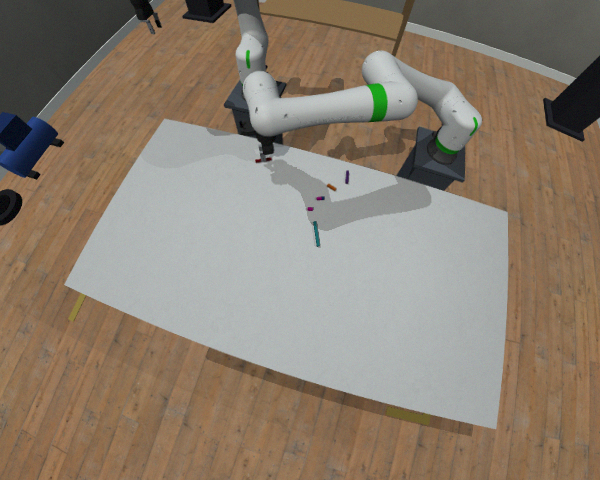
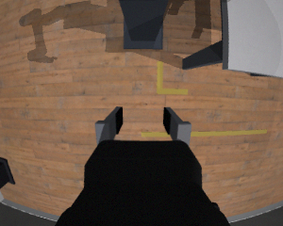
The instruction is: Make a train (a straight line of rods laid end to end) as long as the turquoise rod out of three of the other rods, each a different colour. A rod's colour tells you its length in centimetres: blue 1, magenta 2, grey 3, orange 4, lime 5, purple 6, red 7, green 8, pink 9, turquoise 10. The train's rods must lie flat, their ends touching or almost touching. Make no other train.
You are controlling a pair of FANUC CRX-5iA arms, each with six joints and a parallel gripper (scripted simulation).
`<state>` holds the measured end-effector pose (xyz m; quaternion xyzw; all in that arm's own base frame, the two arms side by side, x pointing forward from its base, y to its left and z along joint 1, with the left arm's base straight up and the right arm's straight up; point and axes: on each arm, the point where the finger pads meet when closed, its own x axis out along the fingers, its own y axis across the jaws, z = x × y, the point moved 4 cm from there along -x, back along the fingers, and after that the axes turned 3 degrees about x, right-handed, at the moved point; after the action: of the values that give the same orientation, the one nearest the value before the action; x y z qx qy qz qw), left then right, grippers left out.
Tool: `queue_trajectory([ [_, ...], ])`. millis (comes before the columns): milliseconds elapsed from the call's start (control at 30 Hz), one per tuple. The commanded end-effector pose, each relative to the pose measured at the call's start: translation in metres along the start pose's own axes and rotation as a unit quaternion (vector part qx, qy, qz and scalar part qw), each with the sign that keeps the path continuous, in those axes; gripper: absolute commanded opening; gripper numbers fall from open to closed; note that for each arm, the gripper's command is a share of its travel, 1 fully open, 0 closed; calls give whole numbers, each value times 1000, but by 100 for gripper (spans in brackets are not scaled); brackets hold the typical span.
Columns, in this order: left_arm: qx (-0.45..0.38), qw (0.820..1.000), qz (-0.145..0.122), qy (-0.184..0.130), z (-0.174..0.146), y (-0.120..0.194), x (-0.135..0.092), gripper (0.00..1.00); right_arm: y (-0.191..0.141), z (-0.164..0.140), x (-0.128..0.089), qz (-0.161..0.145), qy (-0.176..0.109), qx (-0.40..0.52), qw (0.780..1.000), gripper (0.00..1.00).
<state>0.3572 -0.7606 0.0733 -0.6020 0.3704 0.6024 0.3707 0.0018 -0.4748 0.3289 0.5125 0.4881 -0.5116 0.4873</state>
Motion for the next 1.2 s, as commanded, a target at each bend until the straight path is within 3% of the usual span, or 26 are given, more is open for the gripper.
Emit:
queue_trajectory([
  [0,0,1000,0,2,0,0,0,54,0,0,-1,0,-1,0,1000,100],
  [1167,0,1000,0,2,-1,0,11,54,0,0,-1,0,-1,0,1000,100],
])
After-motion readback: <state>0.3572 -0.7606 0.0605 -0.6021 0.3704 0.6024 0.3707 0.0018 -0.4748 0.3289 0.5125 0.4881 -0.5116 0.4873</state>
